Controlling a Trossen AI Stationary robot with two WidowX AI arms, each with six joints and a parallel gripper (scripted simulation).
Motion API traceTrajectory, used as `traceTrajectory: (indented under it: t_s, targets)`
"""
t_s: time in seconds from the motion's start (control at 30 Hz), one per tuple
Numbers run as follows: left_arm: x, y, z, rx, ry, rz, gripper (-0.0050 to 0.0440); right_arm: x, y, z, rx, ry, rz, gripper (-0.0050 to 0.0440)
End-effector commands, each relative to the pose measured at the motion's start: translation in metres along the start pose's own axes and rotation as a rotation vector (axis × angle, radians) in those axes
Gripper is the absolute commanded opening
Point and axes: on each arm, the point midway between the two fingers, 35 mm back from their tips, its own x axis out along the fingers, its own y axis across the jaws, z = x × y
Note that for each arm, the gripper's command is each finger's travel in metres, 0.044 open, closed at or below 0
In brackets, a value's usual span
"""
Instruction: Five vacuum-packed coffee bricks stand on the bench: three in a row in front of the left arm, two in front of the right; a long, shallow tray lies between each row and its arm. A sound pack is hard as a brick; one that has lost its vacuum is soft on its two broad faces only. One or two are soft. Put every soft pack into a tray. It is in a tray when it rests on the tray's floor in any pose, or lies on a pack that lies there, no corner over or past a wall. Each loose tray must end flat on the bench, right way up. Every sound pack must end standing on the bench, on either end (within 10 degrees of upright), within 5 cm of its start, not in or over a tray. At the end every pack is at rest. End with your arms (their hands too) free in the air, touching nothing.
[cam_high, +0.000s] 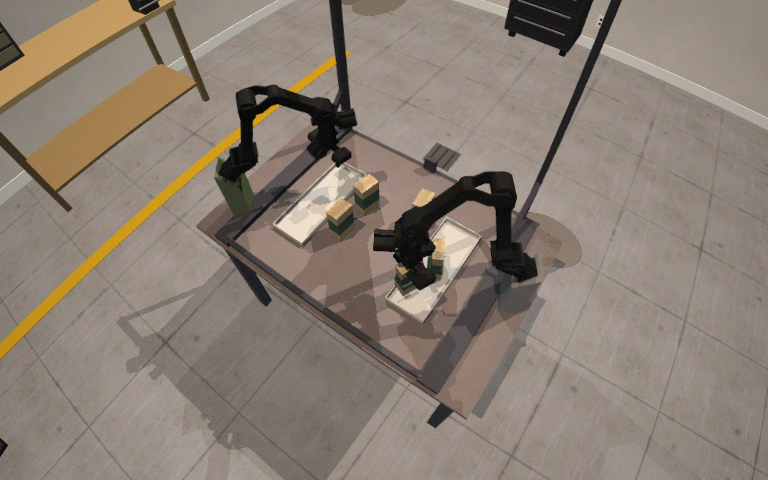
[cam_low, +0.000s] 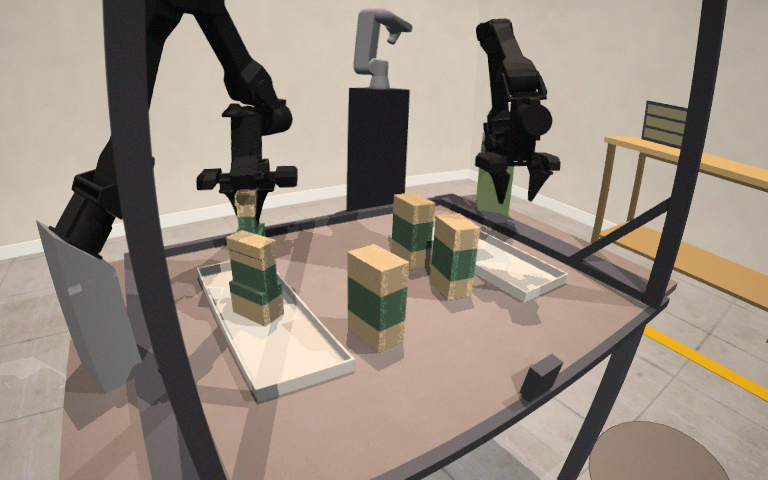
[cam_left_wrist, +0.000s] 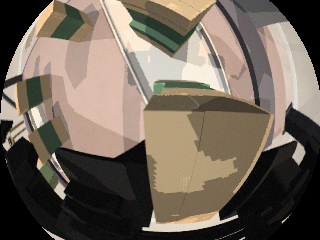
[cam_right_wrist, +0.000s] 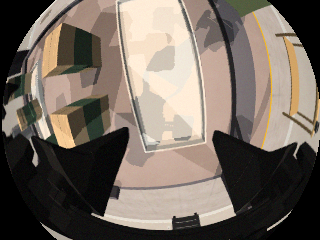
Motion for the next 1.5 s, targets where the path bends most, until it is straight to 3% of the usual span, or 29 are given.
traceTrajectory:
  t_s: [0.0,0.13,0.8,1.47]
  targets:
    - [-0.008,-0.014,0.004,0.007,0.026,0.023,0.0122,-0.008,-0.001,-0.001,0.010,0.023,0.022,0.0377]
    - [-0.007,-0.027,0.009,0.007,0.026,0.022,0.0122,-0.008,-0.001,-0.001,0.010,0.023,0.022,0.0377]
    - [-0.006,-0.027,0.009,0.007,0.026,0.022,0.0122,-0.008,-0.001,-0.001,0.010,0.023,0.022,0.0377]
    - [0.018,-0.026,0.008,0.007,0.025,0.022,0.0122,-0.008,-0.001,-0.001,0.010,0.023,0.022,0.0377]
